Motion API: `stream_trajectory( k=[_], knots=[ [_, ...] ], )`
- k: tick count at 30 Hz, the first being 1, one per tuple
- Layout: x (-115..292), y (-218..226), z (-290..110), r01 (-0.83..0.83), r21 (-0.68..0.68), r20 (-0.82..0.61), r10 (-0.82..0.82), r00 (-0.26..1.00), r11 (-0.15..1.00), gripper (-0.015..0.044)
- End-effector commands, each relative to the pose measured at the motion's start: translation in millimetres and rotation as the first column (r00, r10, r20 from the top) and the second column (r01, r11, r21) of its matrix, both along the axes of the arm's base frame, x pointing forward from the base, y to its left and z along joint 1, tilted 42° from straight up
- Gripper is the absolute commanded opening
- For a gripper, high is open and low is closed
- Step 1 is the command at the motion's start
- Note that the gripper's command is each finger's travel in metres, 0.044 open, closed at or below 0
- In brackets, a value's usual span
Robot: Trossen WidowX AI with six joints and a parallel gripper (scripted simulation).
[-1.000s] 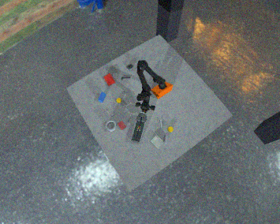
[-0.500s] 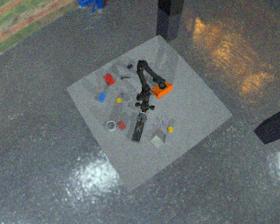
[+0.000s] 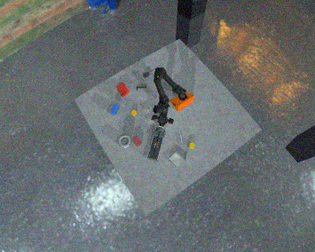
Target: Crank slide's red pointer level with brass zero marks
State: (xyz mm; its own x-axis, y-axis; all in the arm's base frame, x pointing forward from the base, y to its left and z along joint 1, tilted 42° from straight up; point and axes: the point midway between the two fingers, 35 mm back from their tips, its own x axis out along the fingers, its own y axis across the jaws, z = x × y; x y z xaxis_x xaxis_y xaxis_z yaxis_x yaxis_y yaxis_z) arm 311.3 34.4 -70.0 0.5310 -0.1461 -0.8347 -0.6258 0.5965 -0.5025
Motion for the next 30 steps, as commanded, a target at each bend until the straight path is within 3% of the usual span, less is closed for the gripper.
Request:
stream_trajectory(
  k=[1, 30],
  knots=[
    [5.7, -5.1, 5.3, 0.015, -0.010, 0.019, -0.014, 1.000, 1.000, 0.0000],
    [9.4, -6.9, 11.3, 0.015, -0.010, 0.019, -0.014, 1.000, 1.000, 0.0000]
  ],
)
